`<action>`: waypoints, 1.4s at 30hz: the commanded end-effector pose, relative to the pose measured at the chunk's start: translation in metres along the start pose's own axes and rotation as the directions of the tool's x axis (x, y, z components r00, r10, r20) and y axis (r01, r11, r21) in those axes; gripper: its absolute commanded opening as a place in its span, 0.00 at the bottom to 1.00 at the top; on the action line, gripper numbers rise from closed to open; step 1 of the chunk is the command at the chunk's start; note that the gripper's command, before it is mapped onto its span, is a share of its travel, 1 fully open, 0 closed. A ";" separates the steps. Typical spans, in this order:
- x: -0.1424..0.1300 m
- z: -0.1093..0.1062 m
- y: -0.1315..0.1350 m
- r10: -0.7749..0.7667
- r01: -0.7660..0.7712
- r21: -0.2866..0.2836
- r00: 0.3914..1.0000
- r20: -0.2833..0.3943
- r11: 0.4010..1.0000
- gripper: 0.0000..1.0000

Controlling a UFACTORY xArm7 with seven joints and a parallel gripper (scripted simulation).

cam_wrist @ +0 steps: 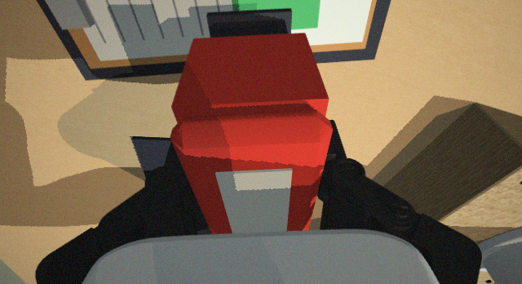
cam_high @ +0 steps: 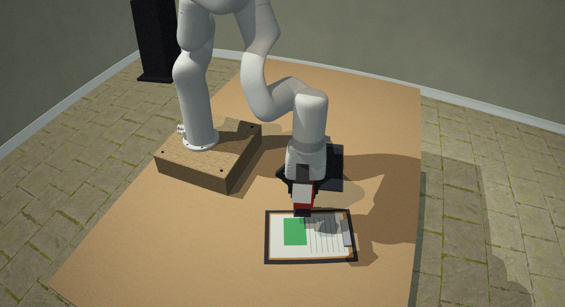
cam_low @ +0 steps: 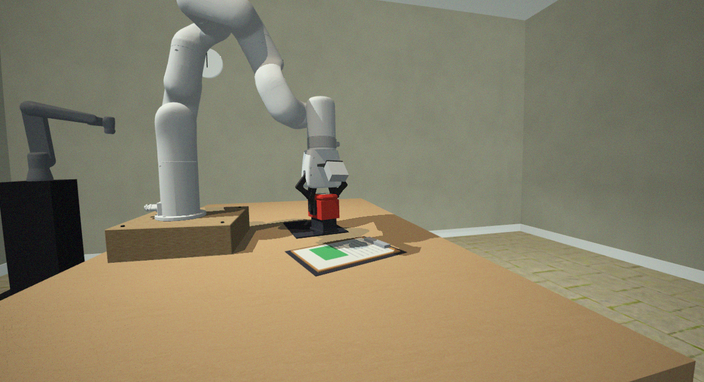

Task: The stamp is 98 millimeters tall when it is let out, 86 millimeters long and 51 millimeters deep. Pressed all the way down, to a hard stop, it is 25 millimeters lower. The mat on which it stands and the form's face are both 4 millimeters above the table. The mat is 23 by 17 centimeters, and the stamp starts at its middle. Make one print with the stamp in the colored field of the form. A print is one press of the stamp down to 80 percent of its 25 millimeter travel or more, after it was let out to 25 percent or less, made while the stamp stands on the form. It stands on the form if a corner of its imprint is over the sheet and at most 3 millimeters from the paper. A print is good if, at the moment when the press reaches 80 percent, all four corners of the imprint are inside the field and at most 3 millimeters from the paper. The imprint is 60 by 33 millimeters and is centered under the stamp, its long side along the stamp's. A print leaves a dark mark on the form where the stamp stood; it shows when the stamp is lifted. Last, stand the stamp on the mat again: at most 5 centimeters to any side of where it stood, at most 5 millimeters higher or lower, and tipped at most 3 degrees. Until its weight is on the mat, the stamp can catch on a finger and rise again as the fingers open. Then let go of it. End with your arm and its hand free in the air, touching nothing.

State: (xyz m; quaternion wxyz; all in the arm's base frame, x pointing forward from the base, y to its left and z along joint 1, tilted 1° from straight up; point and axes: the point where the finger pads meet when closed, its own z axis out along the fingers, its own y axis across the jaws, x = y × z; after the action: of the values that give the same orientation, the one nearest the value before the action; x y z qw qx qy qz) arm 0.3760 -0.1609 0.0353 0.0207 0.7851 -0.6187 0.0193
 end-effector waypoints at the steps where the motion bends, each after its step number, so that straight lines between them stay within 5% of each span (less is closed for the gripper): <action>1: 0.061 0.001 0.017 -0.020 0.019 0.015 0.999 0.034 1.000 0.34; 42: 0.063 0.002 0.018 -0.020 0.019 0.015 0.999 0.034 1.000 0.34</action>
State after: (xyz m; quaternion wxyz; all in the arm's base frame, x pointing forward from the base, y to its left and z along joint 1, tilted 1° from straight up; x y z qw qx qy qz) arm 0.3723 -0.2258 0.0362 0.0048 0.7914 -0.6112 0.0083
